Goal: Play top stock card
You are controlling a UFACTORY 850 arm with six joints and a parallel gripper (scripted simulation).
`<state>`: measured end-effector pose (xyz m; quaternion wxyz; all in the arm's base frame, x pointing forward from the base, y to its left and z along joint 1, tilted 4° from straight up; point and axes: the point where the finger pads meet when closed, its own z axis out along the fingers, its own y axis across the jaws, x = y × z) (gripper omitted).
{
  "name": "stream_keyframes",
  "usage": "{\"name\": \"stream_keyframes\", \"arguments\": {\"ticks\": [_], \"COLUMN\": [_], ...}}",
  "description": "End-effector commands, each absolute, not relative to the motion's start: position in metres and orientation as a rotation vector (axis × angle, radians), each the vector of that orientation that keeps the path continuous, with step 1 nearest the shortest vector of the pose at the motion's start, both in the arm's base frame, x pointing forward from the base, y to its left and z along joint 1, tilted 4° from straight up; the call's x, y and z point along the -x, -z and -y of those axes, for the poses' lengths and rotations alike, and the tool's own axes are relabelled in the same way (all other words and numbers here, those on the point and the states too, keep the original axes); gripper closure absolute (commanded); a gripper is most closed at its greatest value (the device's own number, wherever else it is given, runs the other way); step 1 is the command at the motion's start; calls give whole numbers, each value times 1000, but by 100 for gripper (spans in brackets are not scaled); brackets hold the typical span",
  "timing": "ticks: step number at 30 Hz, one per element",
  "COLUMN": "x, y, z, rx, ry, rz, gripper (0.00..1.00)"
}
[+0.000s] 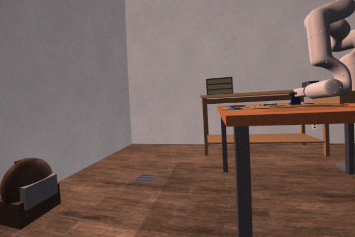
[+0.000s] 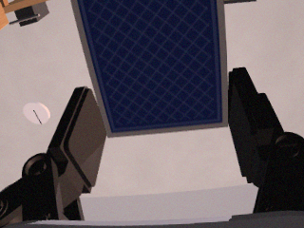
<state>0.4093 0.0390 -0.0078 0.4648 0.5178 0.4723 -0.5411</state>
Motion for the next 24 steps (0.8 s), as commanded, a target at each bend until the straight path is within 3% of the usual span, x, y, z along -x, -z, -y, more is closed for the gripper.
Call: {"name": "stream_keyframes", "arguments": {"ticks": [1,24], "x": [-410,-411], "y": [8,13], "z": [-42,-53], "rx": [-1273,-1273], "ry": [1328,1328], "rz": [-1160,-1160], "gripper": [27,27]}}
